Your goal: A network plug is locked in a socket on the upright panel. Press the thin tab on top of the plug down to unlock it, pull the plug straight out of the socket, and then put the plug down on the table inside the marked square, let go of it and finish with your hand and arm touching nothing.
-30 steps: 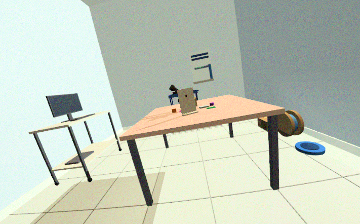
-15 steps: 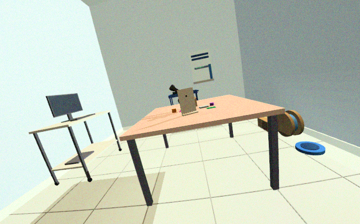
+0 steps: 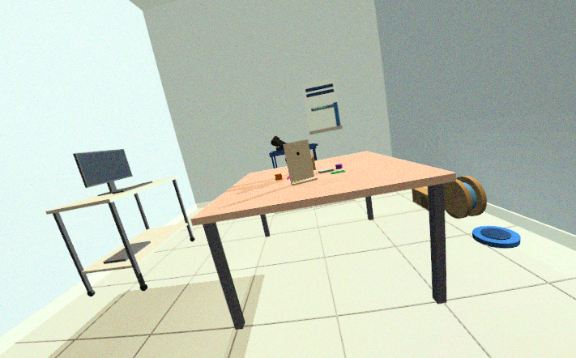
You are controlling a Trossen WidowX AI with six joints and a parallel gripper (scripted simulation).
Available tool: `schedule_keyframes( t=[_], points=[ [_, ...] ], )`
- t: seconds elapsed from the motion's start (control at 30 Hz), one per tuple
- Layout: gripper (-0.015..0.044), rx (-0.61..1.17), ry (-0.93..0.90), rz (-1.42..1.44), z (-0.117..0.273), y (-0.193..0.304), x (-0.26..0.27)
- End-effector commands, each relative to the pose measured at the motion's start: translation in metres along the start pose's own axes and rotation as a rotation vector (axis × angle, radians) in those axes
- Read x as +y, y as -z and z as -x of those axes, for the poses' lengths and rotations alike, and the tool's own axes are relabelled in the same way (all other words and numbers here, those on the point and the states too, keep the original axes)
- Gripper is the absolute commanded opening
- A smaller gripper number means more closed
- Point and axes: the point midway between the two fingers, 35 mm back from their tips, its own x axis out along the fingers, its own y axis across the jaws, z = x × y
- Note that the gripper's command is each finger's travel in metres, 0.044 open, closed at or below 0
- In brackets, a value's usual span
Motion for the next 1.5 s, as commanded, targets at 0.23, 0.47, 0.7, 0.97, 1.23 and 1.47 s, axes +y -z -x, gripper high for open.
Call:
schedule_keyframes(
  t=[0.23, 0.47, 0.7, 0.97, 1.23, 1.47],
  points=[
    [0.0156, -0.003, 0.000, -0.005, 0.008, 0.000, 0.001],
    [0.0156, -0.003, -0.001, -0.004, 0.013, 0.000, 0.001],
    [0.0156, -0.004, -0.003, -0.003, 0.018, 0.000, 0.001],
    [0.0156, 0.003, 0.005, -0.004, 0.023, 0.002, 0.003],
    [0.0156, 0.009, 0.013, -0.005, 0.027, 0.004, 0.006],
    [0.0156, 0.012, 0.018, -0.006, 0.032, 0.005, 0.008]
  ],
)
